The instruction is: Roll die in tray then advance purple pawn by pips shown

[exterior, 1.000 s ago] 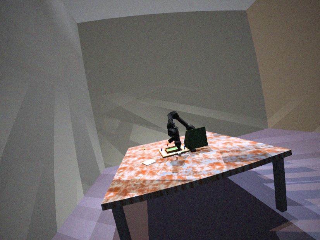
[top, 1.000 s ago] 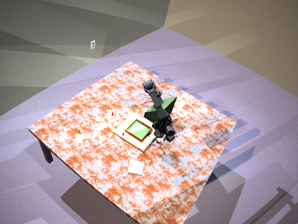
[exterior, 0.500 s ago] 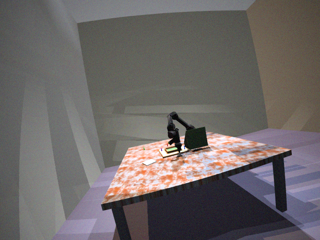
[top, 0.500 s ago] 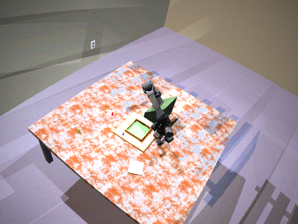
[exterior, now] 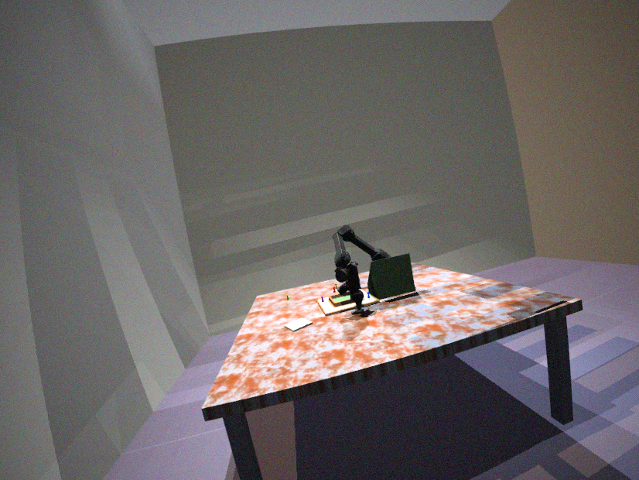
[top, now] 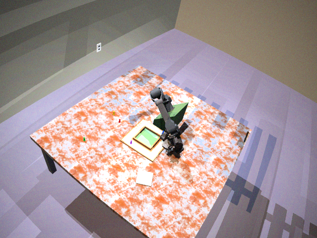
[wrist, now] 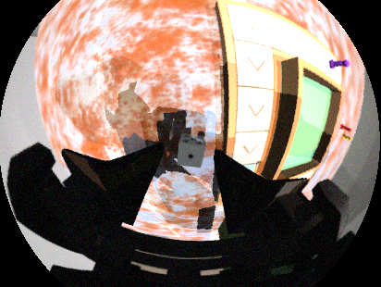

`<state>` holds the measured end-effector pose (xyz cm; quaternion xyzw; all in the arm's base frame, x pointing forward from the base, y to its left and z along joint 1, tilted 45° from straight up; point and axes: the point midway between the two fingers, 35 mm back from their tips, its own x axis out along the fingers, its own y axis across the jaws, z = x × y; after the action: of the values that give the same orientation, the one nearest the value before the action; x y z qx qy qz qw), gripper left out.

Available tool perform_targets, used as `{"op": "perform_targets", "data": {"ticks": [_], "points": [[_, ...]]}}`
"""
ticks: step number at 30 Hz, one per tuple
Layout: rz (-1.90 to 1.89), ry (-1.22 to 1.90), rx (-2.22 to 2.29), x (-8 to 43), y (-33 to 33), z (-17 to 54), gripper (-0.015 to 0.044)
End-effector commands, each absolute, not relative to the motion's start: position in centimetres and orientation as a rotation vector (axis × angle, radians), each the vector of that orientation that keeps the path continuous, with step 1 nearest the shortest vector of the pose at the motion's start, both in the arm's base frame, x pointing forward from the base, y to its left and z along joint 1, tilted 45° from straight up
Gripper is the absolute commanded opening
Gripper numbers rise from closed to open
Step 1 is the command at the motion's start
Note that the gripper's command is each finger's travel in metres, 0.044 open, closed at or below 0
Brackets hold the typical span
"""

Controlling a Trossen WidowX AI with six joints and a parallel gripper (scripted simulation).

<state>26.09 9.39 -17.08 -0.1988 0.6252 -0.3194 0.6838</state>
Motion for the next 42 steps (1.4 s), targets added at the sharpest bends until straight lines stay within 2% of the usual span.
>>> {"op": "perform_targets", "data": {"ticks": [1,7,14,17,33,42], "points": [[-0.717,1.399,-0.455,26.0,9.0,-17.4,0.0275],[-0.717,1.399,-0.455,26.0,9.0,-17.4,0.0118],[-0.717,1.399,-0.455,26.0,9.0,-17.4,0.0071],[-0.716,1.400,-0.454,26.1,9.3,-17.1,0.0000],[-0.712,1.403,-0.451,25.9,18.0,-9.6,0.0000],[-0.643,1.443,-0.525,26.3,17.5,-8.6,0.0000]]}}
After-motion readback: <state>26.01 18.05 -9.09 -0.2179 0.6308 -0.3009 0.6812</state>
